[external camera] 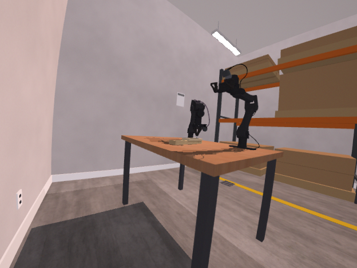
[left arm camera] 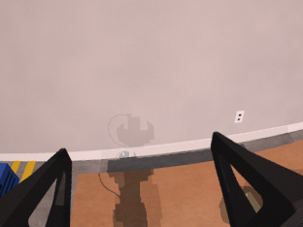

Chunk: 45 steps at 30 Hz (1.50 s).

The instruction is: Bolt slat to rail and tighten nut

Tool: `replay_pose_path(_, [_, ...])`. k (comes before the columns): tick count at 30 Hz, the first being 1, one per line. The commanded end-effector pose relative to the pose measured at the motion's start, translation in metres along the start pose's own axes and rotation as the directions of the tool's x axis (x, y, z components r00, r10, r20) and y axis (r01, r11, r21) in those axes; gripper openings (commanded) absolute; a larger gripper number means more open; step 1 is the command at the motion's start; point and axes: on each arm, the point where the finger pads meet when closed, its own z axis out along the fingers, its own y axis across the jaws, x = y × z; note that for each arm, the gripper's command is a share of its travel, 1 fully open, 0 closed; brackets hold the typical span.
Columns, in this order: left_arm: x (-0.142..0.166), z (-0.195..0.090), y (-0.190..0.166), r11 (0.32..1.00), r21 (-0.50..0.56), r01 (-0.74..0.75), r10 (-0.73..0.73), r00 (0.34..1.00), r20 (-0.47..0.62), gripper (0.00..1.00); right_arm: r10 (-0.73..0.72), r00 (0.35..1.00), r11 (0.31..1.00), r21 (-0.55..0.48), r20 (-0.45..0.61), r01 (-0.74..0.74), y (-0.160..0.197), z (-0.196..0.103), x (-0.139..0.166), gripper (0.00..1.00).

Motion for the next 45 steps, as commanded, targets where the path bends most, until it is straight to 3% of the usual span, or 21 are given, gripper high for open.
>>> replay_pose_path(1, [-0.009,-0.003,0.0,1.0,0.006,-0.002,0.002,1.0,0.026,1.0,0.0,1.0,1.0,0.006,0.009,0.0,-0.002,0.005,-0.004,0.12])
replay_pose_path(18, [-0.009,-0.003,0.0,1.0,0.006,-0.002,0.002,1.0,0.026,1.0,0.0,1.0,1.0,0.004,0.009,0.0,-0.002,0.015,-0.004,0.12])
replay_pose_path(45, [-0.009,-0.003,0.0,1.0,0.006,-0.002,0.002,1.0,0.026,1.0,0.0,1.0,1.0,0.005,0.009,0.0,0.001,-0.014,0.002,0.12])
